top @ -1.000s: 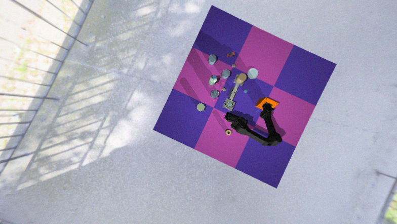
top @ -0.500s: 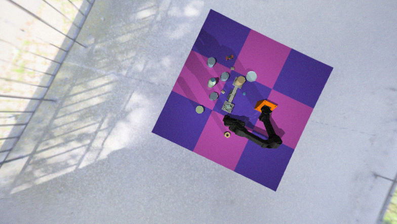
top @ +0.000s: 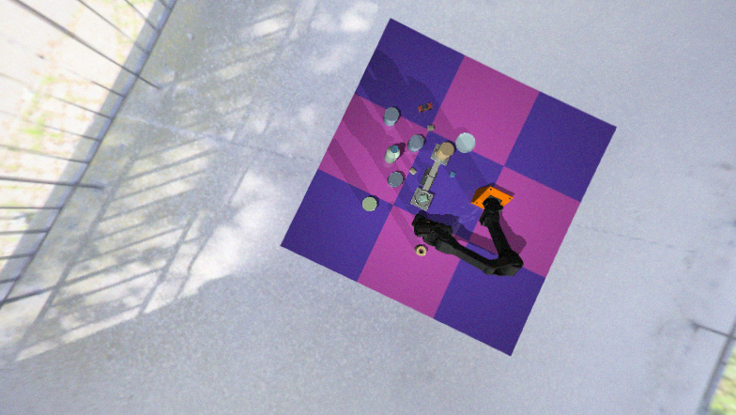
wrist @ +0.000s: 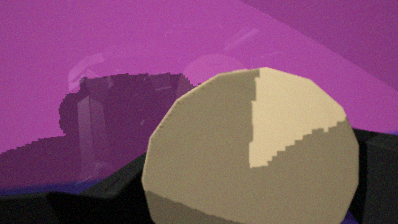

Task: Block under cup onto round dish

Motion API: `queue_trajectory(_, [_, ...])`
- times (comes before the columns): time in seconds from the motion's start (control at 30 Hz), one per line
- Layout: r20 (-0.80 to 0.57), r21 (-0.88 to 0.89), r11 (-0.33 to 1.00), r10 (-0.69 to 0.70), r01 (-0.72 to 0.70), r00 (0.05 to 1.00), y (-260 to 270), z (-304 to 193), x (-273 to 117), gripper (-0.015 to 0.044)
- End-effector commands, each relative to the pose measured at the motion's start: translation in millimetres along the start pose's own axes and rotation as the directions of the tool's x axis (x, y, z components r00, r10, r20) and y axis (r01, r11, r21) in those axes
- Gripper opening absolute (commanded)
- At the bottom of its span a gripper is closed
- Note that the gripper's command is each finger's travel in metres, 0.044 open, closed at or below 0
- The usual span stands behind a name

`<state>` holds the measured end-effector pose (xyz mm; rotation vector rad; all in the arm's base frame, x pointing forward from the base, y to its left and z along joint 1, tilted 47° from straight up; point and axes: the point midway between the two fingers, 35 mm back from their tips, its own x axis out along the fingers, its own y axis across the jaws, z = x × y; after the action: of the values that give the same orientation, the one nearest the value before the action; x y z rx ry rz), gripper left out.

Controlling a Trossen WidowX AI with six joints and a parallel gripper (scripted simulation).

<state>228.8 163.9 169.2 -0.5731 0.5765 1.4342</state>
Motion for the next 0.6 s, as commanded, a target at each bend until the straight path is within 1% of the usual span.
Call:
queue_trajectory(0.0, [0.000,-0.003,1.000,0.001,-0.001,1.000,0.2,0.3,-0.4,0.0079])
queue_trajectory(0.43, [-0.001,-0.003,1.000,0.000,0.000,1.000,-0.1,0.1,-2.6,0.0420])
queue_trajectory(0.47, [-0.003,-0.003,1.000,0.000,0.000,1.000,-0.8,-0.3,-9.2,0.0440])
queue_trajectory(0.57, [-0.007,0.001,1.000,-0.001,0.001,1.000,-1.2,-0.8,-45.7,0.0440])
